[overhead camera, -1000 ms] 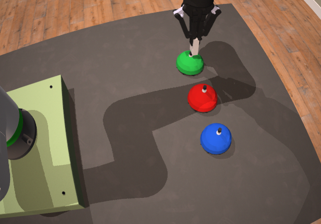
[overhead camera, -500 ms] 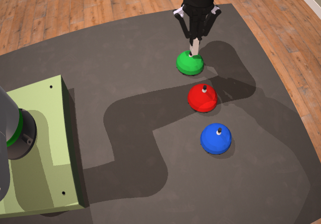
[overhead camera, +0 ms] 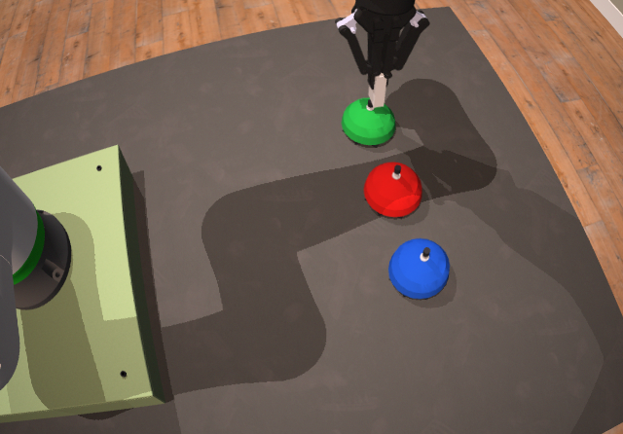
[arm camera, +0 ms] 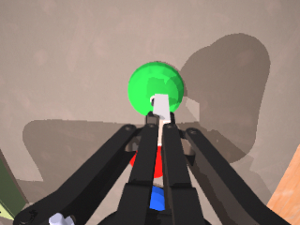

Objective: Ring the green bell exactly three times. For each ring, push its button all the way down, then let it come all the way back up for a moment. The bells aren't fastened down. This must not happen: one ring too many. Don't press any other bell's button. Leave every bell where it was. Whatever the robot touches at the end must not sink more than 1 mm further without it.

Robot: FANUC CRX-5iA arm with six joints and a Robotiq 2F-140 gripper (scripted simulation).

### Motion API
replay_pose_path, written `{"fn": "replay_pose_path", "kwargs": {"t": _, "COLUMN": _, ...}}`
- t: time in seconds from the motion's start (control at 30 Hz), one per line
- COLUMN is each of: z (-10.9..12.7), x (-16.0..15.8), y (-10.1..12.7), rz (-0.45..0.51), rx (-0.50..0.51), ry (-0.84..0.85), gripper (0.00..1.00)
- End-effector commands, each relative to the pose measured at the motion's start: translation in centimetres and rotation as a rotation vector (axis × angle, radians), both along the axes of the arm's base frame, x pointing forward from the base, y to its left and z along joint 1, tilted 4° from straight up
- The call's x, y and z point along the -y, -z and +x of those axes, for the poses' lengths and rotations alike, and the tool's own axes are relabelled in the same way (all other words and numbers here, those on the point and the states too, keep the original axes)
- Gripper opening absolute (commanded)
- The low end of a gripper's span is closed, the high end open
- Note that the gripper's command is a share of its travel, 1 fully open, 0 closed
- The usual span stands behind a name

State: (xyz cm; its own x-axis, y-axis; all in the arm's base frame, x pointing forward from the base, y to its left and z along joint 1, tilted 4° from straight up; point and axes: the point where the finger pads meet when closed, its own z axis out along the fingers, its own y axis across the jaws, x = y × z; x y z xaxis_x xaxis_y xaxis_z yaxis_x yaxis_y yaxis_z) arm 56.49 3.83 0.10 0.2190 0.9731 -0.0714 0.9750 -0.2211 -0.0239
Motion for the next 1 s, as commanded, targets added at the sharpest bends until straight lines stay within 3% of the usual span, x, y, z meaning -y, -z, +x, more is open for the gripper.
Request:
{"fn": "replay_pose_path", "kwargs": {"t": 0.0, "z": 0.0, "x": 0.01, "y": 0.02, "rz": 0.0, "rx": 0.0, "ry": 0.0, "gripper": 0.0}}
{"fn": "replay_pose_path", "kwargs": {"t": 0.97, "z": 0.01, "x": -0.02, "y": -0.38, "rz": 0.0, "rx": 0.0, "ry": 0.0, "gripper": 0.0}}
